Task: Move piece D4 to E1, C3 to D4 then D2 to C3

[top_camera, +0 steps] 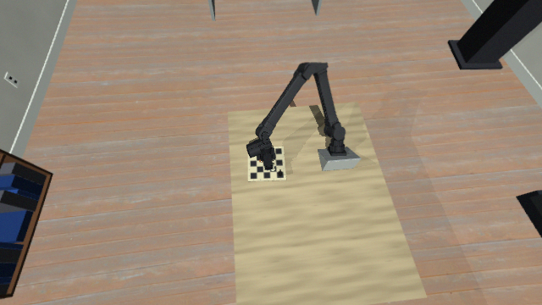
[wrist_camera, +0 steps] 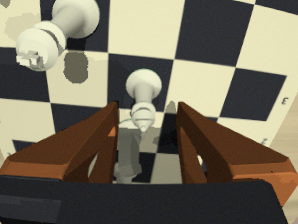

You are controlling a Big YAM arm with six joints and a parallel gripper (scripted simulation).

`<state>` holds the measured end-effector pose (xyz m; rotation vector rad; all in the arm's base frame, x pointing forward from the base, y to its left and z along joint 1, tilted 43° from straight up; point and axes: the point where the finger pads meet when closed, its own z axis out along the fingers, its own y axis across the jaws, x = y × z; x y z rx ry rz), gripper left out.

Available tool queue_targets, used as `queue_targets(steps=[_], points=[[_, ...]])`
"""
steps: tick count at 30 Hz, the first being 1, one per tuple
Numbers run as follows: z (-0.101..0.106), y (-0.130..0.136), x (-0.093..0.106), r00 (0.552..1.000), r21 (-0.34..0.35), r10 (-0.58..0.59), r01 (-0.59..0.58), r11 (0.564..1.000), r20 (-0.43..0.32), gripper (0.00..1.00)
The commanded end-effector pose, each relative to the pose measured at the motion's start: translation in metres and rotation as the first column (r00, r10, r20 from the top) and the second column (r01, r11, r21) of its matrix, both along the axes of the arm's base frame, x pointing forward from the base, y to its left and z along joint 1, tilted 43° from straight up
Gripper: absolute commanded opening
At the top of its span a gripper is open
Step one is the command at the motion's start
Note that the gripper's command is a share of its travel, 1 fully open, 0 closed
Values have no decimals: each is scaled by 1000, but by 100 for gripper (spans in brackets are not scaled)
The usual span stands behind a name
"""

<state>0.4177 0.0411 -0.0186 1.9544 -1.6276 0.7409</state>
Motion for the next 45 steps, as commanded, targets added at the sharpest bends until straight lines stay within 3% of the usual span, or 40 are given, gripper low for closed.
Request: queue_targets(steps=[1, 14, 15, 45], points=[[-4, -5, 7, 1000, -1, -8, 8, 1000, -1, 35], [-4, -5, 7, 1000, -1, -8, 8, 1000, -1, 35], [-4, -5, 7, 1000, -1, -8, 8, 1000, -1, 0], [-4, -5, 7, 1000, -1, -9, 9, 1000, 0, 0]])
